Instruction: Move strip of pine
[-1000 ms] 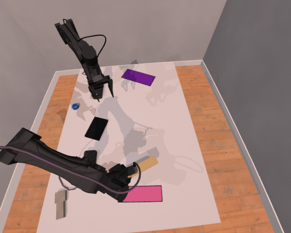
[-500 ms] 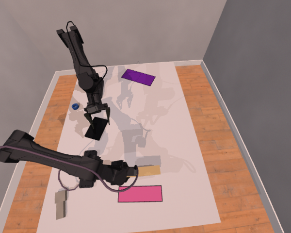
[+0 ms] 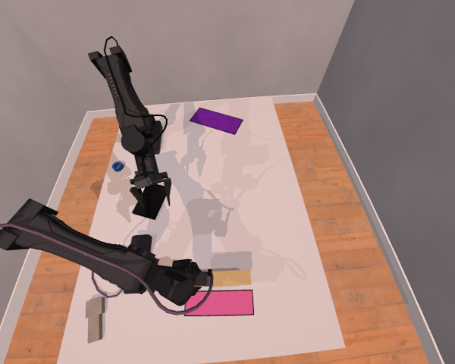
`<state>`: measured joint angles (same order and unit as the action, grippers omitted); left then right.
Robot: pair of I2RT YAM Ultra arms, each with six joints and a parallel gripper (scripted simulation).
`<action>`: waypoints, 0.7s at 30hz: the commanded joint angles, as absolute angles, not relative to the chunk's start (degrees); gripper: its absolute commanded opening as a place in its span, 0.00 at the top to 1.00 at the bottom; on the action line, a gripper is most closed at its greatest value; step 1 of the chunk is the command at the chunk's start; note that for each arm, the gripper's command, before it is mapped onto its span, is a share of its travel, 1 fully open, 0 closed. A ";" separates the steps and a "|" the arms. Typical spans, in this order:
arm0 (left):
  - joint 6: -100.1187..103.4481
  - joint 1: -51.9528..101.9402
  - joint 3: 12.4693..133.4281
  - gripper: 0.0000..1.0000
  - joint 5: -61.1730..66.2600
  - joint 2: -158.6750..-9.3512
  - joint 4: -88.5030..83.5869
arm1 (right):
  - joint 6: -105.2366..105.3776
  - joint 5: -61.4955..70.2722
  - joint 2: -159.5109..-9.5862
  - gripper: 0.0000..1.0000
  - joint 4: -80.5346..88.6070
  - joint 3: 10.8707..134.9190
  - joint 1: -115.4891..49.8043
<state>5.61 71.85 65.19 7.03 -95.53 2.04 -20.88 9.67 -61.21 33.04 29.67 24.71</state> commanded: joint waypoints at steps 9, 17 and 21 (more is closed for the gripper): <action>5.81 72.19 66.77 0.28 6.62 -96.04 2.78 | -36.91 17.38 -67.51 0.61 30.33 32.79 40.48; 5.81 72.19 66.77 0.28 6.62 -96.04 2.78 | -39.19 18.32 -71.30 0.61 30.32 34.64 45.95; 5.81 72.19 66.77 0.28 6.62 -96.04 2.78 | -39.09 18.34 -71.41 0.61 30.33 34.69 45.88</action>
